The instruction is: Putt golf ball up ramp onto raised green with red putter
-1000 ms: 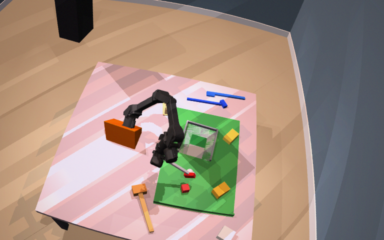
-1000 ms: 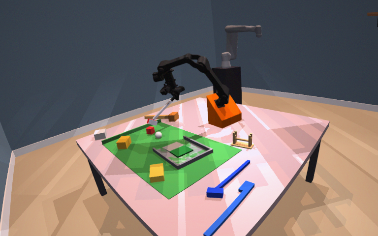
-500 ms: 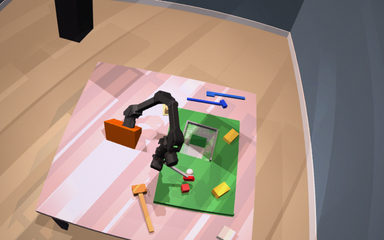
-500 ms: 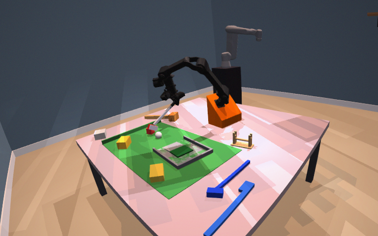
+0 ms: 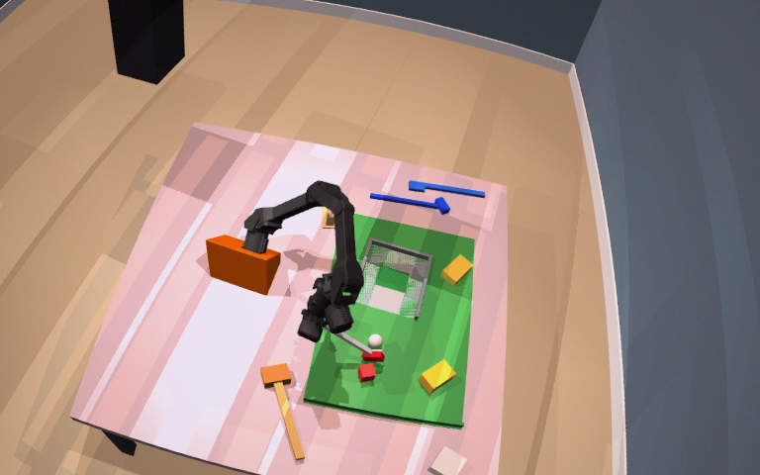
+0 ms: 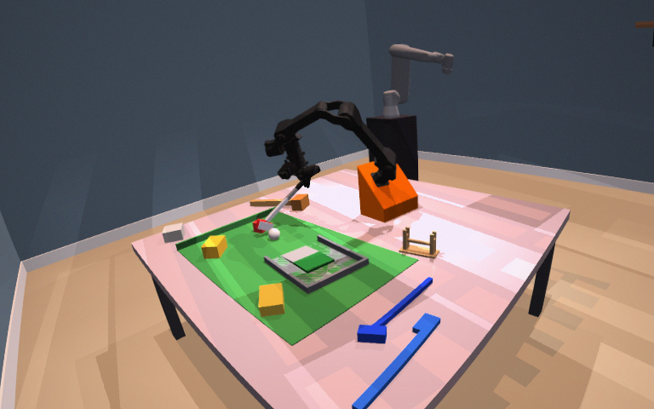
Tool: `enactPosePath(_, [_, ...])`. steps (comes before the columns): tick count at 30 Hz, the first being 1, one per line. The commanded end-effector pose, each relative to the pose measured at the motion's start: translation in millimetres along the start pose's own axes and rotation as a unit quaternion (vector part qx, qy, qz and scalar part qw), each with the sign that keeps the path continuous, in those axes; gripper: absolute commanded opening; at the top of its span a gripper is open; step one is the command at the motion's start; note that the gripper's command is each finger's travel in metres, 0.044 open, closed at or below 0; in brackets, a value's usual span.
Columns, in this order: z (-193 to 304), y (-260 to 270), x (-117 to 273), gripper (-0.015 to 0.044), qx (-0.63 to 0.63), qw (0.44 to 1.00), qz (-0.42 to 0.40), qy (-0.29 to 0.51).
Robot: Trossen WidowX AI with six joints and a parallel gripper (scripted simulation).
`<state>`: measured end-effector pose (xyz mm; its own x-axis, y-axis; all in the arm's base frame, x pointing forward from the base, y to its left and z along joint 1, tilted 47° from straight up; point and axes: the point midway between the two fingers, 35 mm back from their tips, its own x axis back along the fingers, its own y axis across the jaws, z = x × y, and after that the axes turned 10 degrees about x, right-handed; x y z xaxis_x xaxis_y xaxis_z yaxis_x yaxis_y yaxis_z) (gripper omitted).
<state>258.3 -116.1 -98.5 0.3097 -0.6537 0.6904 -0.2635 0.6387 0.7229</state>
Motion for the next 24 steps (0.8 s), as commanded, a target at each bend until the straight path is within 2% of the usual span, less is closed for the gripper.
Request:
enactPosePath(1, [-1.3, 1.0, -7.2, 0.0, -0.004, 1.0, -0.003, -0.003])
enactPosePath(24, [0.7, -3.1, -10.6, 0.0, -0.004, 1.0, -0.007, 0.0])
